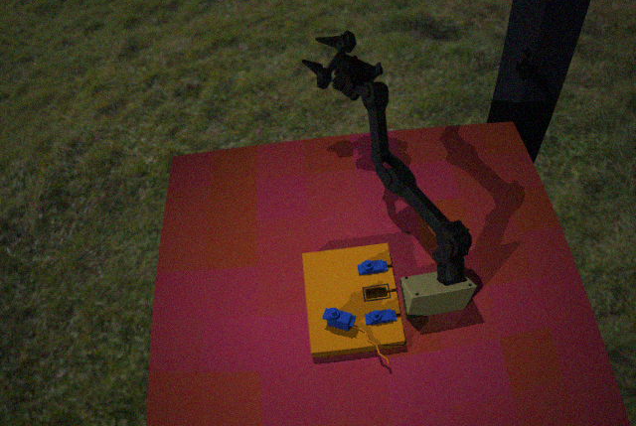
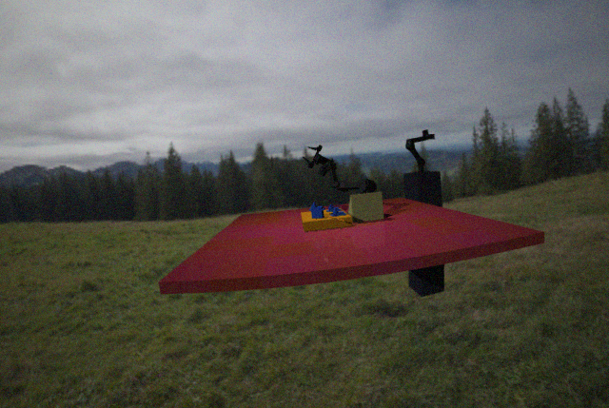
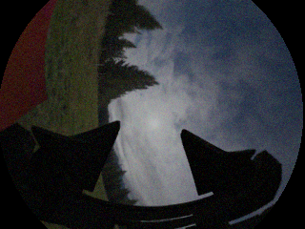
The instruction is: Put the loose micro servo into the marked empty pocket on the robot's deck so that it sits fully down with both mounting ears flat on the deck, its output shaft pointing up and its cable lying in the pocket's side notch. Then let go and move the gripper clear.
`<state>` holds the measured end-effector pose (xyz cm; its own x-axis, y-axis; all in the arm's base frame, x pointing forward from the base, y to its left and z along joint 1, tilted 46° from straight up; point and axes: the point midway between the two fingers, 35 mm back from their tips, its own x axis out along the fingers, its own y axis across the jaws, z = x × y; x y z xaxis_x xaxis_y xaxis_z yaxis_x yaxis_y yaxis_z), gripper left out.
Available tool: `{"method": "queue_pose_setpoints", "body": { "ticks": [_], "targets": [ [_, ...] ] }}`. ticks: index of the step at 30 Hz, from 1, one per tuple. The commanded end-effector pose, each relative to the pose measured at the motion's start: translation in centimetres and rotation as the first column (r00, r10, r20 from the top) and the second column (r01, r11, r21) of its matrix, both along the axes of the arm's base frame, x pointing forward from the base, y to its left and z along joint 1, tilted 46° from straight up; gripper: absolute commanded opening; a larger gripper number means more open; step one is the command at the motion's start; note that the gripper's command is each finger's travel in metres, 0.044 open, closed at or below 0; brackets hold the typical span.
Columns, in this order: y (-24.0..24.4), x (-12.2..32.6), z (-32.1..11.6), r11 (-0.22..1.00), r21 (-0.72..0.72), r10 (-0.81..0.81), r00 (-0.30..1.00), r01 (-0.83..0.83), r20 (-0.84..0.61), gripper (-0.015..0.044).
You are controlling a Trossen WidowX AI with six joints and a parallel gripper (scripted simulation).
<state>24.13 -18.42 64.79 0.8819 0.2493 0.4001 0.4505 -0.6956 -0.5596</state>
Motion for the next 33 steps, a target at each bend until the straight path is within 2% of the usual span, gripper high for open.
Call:
{"method": "queue_pose_setpoints", "body": {
  "ticks": [1,2,10,15,33],
  "targets": [
    [0.0,-0.1,0.1,1.000,-0.001,-0.002,1.000,0.002,0.002,0.0426],
    [0.1,-0.1,0.1,1.000,-0.004,-0.002,1.000,0.002,0.004,0.0440],
    [1.1,-1.7,1.3,0.996,-0.071,-0.056,0.996,0.062,0.076,0.0440],
    [3.5,-3.6,2.6,0.983,-0.151,-0.083,0.986,0.105,0.143,0.0440],
    [7.5,-6.7,4.4,0.936,-0.285,-0.126,0.954,0.205,0.273,0.0440]
  ]
}}
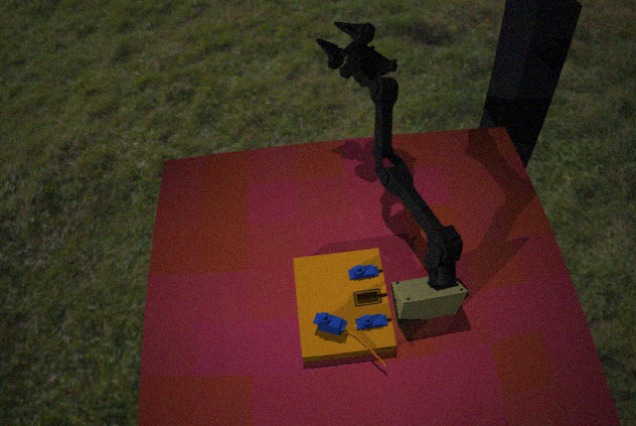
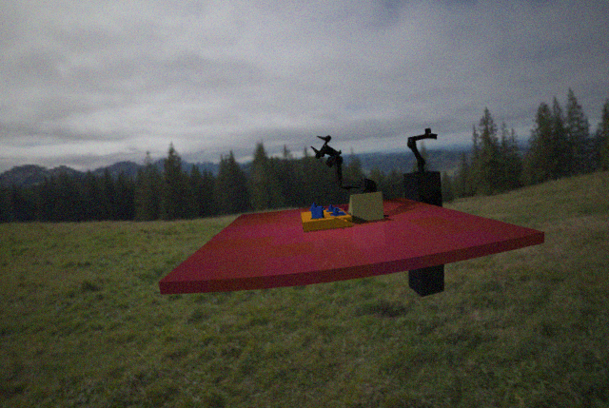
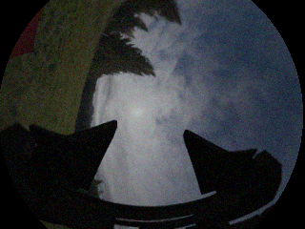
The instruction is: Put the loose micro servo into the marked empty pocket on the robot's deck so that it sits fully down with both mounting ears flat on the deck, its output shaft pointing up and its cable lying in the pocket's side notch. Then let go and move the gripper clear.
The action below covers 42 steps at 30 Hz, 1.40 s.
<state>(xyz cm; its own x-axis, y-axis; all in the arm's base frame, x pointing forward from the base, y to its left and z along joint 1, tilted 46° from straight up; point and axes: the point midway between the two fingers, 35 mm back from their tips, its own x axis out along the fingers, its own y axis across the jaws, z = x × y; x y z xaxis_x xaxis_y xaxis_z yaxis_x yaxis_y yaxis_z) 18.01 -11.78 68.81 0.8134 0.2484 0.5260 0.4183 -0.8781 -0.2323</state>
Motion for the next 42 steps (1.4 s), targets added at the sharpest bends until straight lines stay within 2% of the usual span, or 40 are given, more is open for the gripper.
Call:
{"method": "queue_pose_setpoints", "body": {
  "ticks": [1,14,28,42],
  "targets": [
    [1.1,-0.7,0.5,0.999,-0.044,-0.021,0.999,0.022,0.032,0.0440],
    [8.9,-4.7,1.9,0.937,-0.304,-0.117,0.975,0.171,0.187,0.0440],
    [20.0,-6.8,0.7,0.720,-0.592,-0.173,0.920,0.362,0.352,0.0440],
    [23.7,-6.1,-0.5,0.573,-0.675,-0.210,0.879,0.465,0.427,0.0440]
  ]
}}
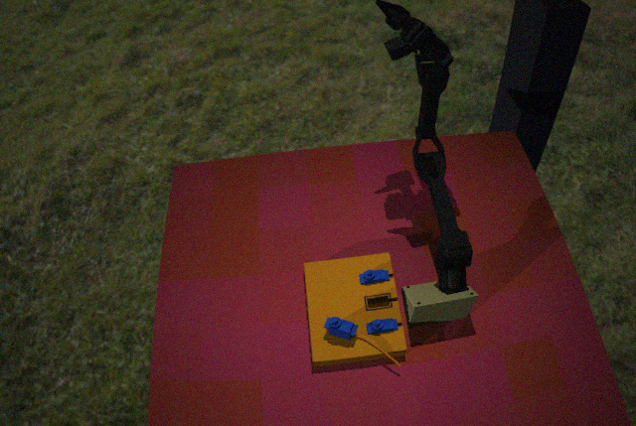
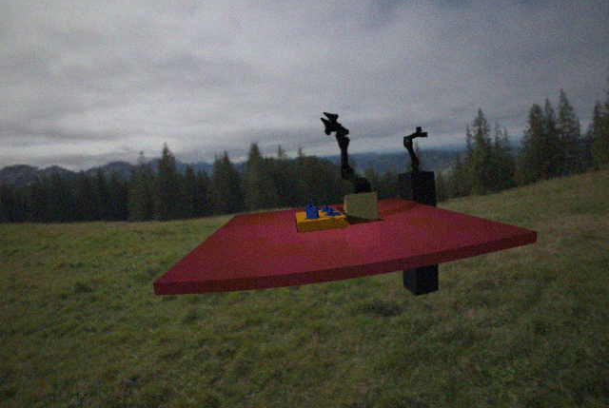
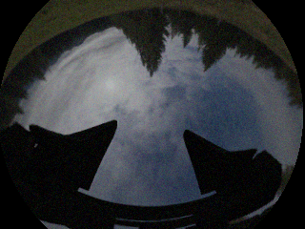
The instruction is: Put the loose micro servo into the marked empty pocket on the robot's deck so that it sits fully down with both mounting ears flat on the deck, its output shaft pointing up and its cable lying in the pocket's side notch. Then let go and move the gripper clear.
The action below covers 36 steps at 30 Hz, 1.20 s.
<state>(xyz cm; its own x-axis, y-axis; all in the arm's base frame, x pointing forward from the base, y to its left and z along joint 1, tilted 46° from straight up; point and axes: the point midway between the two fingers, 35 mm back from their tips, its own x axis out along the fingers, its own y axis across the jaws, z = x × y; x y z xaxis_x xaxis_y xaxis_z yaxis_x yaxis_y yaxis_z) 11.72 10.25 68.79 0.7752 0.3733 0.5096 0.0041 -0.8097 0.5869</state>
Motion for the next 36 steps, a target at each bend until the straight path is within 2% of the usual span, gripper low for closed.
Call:
{"method": "queue_pose_setpoints", "body": {
  "ticks": [1,10,36],
  "targets": [
    [2.3,0.3,-0.8,0.996,-0.081,-0.028,1.000,0.029,0.014,0.0440],
    [6.3,1.6,-2.7,0.966,-0.238,-0.092,0.995,0.100,0.041,0.0440],
    [12.0,6.5,-7.6,0.842,-0.492,-0.206,0.975,0.222,0.087,0.0440]
  ]
}}
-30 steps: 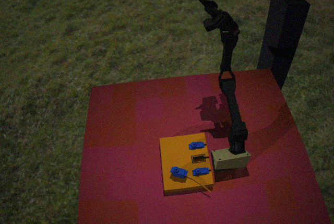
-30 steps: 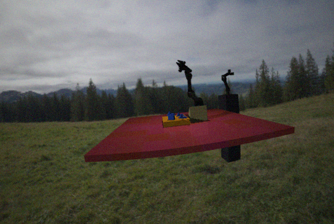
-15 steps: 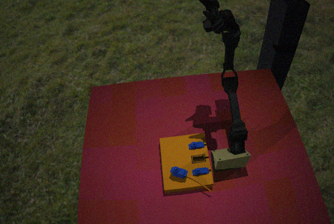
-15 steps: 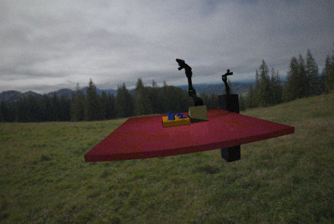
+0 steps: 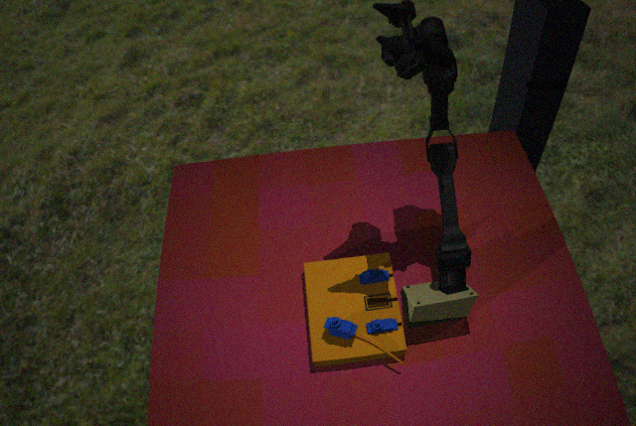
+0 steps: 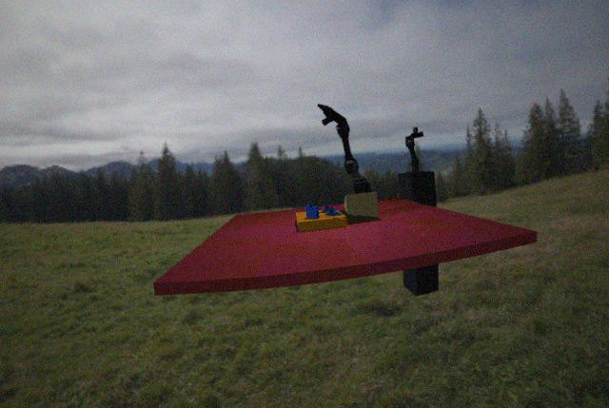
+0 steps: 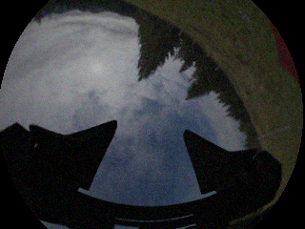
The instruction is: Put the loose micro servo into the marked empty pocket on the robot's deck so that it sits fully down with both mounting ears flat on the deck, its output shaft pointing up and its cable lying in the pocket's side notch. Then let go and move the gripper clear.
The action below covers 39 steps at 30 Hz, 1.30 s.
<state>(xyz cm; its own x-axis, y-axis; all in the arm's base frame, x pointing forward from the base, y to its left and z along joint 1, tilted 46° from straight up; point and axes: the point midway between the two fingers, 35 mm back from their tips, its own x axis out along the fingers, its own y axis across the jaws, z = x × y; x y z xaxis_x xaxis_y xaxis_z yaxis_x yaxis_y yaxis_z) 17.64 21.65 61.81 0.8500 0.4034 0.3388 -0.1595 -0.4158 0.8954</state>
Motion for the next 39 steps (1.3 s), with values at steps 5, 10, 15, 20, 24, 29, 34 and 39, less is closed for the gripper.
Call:
{"method": "queue_pose_setpoints", "body": {
  "ticks": [5,10,15,20,24,29,34,39],
  "targets": [
    [2.5,2.4,-3.0,0.990,-0.135,-0.036,0.999,0.033,-0.024,0.0440],
    [4.4,4.6,-6.1,0.961,-0.268,-0.085,0.995,0.067,-0.055,0.0440],
    [5.8,6.7,-9.3,0.911,-0.402,-0.135,0.988,0.093,-0.077,0.0440],
    [6.6,9.0,-12.7,0.845,-0.523,-0.188,0.977,0.110,-0.099,0.0440],
    [7.3,10.8,-15.9,0.778,-0.620,-0.228,0.965,0.102,-0.127,0.0440],
    [7.6,13.0,-20.2,0.679,-0.730,-0.282,0.946,0.078,-0.160,0.0440],
    [7.3,15.0,-24.5,0.567,-0.823,-0.337,0.922,0.035,-0.193,0.0440],
    [6.5,16.8,-28.9,0.450,-0.893,-0.395,0.890,-0.027,-0.226,0.0440]
  ]
}}
